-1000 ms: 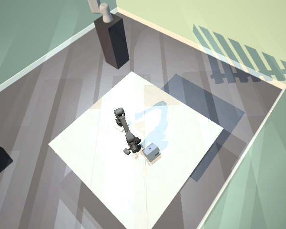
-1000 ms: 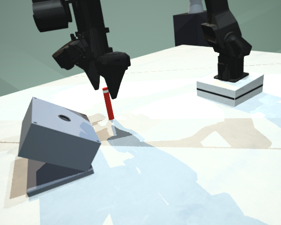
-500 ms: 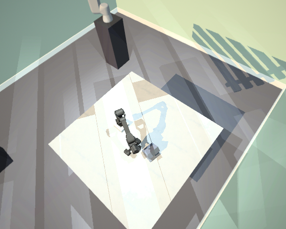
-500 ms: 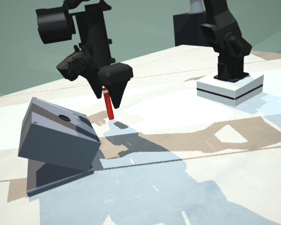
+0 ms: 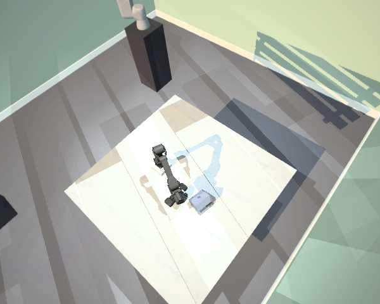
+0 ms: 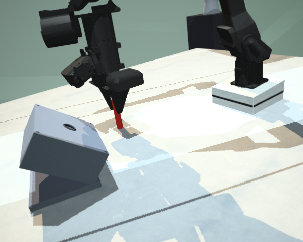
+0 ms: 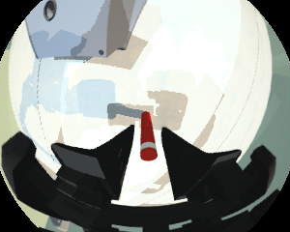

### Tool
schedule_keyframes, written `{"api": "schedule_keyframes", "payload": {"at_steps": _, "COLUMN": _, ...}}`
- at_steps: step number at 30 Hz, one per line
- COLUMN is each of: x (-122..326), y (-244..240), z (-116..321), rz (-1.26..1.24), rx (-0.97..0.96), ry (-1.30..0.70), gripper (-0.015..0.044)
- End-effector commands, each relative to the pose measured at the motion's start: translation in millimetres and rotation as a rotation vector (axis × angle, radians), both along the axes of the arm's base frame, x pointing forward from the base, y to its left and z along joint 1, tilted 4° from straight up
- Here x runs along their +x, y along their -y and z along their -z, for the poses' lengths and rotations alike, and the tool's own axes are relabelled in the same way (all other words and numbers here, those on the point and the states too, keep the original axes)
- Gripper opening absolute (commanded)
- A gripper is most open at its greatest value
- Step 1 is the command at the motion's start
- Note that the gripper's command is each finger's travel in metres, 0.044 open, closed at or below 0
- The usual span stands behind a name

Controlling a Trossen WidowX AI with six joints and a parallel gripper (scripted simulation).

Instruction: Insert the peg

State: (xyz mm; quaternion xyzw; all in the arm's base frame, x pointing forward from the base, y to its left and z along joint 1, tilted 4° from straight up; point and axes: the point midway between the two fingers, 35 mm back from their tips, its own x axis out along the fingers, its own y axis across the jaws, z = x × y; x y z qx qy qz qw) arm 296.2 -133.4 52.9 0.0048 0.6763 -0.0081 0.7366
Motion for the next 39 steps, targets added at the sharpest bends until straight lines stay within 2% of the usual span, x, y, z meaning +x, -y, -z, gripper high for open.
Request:
{"api": "schedule_keyframes", "payload": {"at_steps": 1, "x": 0, "y": 0, "z": 0, "rz": 0.0, "rx": 0.001, "ry": 0.001, "gripper": 0.0046}}
{"api": "schedule_keyframes", "payload": {"at_steps": 8, "x": 0, "y": 0, "z": 0, "rz": 0.0, "rx": 0.001, "ry": 0.001, "gripper": 0.0}}
{"api": "schedule_keyframes", "payload": {"at_steps": 30, "x": -5, "y": 2, "z": -78, "rz": 0.0, "rx": 0.005, "ry": 0.001, "gripper": 0.0}}
{"api": "schedule_keyframes", "payload": {"at_steps": 39, "x": -3, "y": -3, "z": -82, "rz": -0.038, "rx": -0.015, "ry": 0.022, "gripper": 0.0}}
